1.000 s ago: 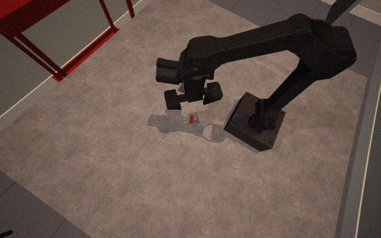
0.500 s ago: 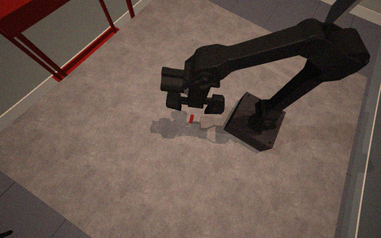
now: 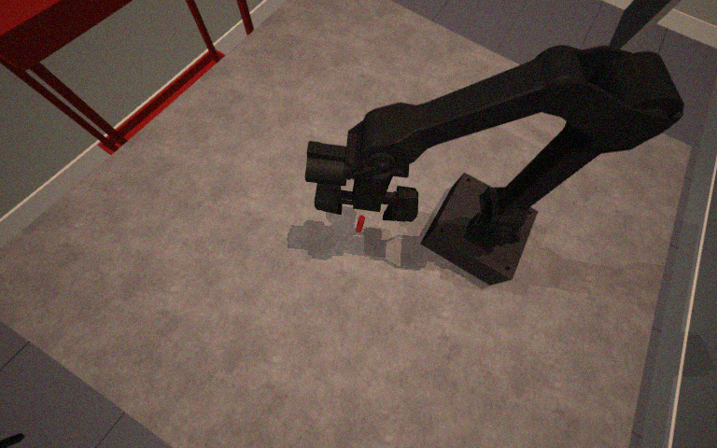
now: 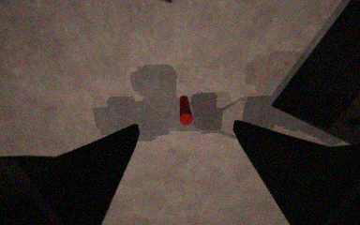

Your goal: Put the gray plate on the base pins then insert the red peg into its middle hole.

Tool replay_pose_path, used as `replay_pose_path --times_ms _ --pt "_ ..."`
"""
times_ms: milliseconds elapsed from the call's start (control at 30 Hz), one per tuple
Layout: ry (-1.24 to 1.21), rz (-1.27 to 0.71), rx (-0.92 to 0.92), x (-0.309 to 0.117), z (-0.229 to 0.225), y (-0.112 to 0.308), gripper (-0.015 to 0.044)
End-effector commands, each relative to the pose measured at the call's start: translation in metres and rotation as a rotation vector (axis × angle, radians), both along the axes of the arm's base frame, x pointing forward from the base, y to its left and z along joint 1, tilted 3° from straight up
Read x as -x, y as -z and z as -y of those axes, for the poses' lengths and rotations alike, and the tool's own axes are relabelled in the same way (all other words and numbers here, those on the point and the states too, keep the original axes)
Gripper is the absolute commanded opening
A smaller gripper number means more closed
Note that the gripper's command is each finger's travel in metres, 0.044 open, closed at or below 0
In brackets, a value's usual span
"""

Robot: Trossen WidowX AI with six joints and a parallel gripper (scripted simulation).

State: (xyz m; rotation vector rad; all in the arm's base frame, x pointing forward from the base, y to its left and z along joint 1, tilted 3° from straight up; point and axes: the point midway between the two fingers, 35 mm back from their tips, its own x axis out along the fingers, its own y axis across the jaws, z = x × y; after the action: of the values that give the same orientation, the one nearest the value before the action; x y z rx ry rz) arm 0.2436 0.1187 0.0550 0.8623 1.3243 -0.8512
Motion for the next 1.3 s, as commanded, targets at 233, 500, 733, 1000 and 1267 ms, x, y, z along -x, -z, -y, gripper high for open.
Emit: replay_pose_path --times_ms 233,500,733,1000,1267 --pt "-0.001 -0.007 0.007 -0.001 0.001 0.019 0.0440" --pt "-0.001 -0.007 0.007 -0.002 0.001 0.033 0.0440" --pt "-0.001 -0.007 0.008 -0.002 0.002 0.044 0.0440" --pt "-0.001 -0.007 0.008 -0.002 0.003 0.056 0.0440" --pt "-0.001 -0.007 0.008 -0.002 0.003 0.056 0.0256"
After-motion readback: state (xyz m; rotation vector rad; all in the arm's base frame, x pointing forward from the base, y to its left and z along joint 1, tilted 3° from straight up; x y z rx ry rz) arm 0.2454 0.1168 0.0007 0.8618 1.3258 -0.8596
